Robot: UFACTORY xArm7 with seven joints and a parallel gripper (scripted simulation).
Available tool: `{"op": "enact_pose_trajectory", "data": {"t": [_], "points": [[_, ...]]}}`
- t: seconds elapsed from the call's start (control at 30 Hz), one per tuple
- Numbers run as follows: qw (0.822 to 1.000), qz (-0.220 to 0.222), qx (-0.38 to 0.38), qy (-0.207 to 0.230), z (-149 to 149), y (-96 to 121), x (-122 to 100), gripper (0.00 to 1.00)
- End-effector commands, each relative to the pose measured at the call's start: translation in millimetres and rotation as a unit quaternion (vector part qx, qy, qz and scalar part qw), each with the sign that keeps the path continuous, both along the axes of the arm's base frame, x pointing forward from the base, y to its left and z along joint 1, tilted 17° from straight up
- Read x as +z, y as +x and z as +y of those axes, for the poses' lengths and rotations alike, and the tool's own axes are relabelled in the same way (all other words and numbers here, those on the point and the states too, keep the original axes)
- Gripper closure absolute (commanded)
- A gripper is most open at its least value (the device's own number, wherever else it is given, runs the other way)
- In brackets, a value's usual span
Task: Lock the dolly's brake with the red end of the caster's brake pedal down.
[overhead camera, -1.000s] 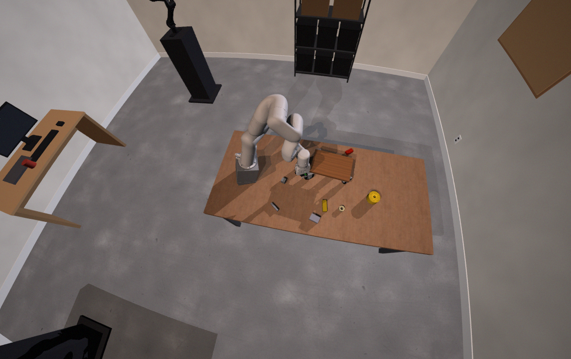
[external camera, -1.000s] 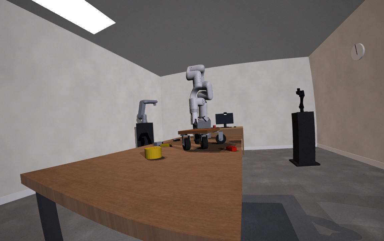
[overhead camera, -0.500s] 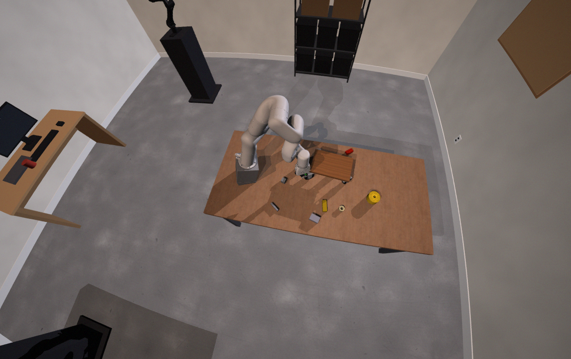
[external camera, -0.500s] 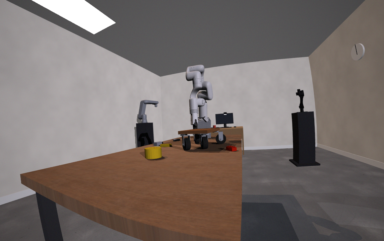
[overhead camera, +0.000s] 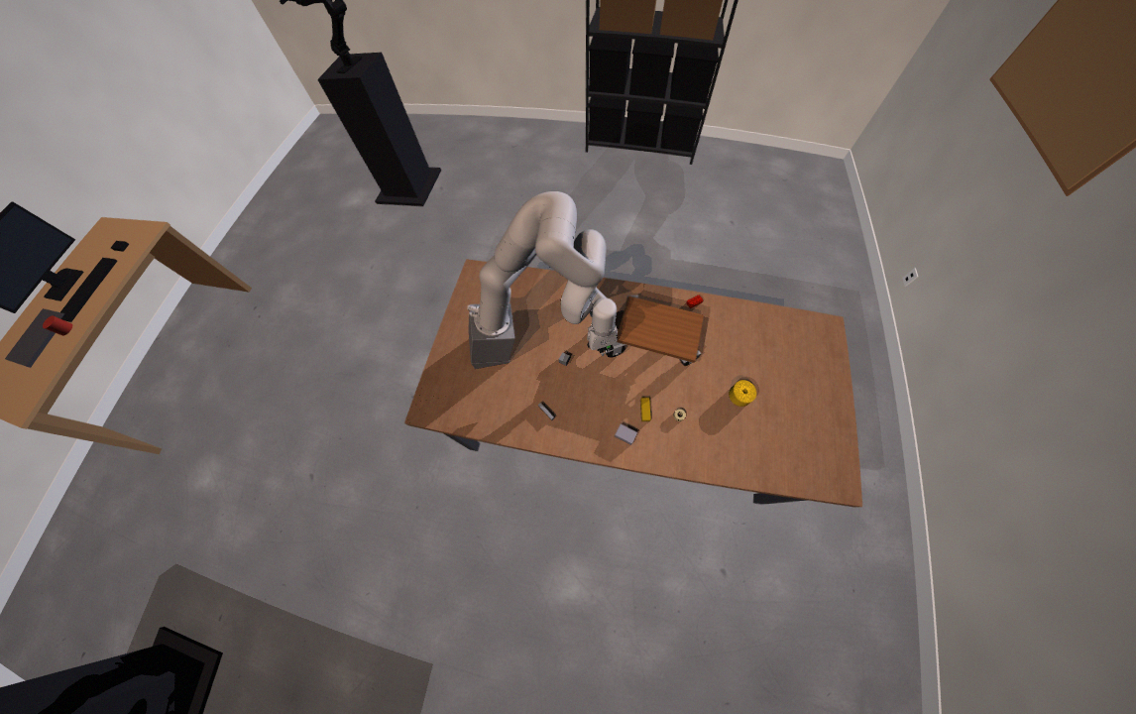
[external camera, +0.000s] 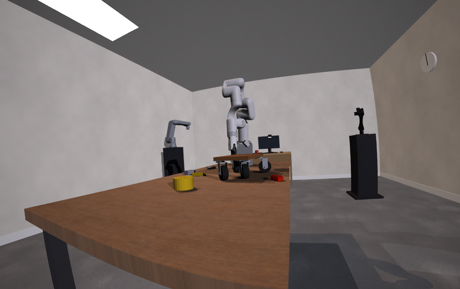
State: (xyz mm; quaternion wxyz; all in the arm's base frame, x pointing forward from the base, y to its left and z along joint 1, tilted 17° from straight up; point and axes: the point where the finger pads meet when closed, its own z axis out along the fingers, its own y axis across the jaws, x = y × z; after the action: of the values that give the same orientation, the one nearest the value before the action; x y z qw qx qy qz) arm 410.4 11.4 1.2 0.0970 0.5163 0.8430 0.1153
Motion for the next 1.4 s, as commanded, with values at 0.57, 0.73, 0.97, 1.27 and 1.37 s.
{"op": "enact_pose_trajectory", "data": {"t": [0.57, 0.73, 0.97, 1.27, 1.37], "points": [[1.000, 0.003, 0.001, 0.001, 1, -1, -3, 1.00], [1.000, 0.003, 0.001, 0.001, 1, -1, -3, 1.00], [1.000, 0.003, 0.001, 0.001, 1, -2, 0, 1.00], [1.000, 0.003, 0.001, 0.001, -2, -9, 22, 1.00], [1.000, 0.003, 0.001, 0.001, -3, -13, 36, 1.00]]}}
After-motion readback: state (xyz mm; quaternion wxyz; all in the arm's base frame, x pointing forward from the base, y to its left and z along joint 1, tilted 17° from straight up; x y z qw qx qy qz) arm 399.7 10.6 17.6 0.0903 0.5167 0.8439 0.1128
